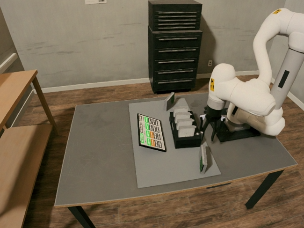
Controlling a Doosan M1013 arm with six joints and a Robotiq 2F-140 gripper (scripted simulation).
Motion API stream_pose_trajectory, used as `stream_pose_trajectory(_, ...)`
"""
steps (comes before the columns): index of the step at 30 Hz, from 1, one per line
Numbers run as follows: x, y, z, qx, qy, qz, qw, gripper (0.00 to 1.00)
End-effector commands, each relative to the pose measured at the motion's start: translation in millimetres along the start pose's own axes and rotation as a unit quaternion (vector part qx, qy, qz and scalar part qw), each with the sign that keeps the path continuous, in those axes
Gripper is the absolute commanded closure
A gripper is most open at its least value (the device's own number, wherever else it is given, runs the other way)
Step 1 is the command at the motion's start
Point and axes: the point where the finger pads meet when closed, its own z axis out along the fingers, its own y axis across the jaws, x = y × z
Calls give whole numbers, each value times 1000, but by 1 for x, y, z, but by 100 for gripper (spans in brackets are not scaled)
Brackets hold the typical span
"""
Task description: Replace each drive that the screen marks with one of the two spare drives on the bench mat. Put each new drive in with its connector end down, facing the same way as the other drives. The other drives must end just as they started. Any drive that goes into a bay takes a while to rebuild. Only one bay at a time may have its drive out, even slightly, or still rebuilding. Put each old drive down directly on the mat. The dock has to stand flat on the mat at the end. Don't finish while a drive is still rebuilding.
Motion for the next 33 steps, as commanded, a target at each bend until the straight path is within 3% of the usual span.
stream_pose_trajectory(1,0,0,0,0,0,0,1000,60)
stream_pose_trajectory(14,0,0,9,0,0,0,1000,60)
stream_pose_trajectory(33,0,0,51,0,0,0,1000,60)
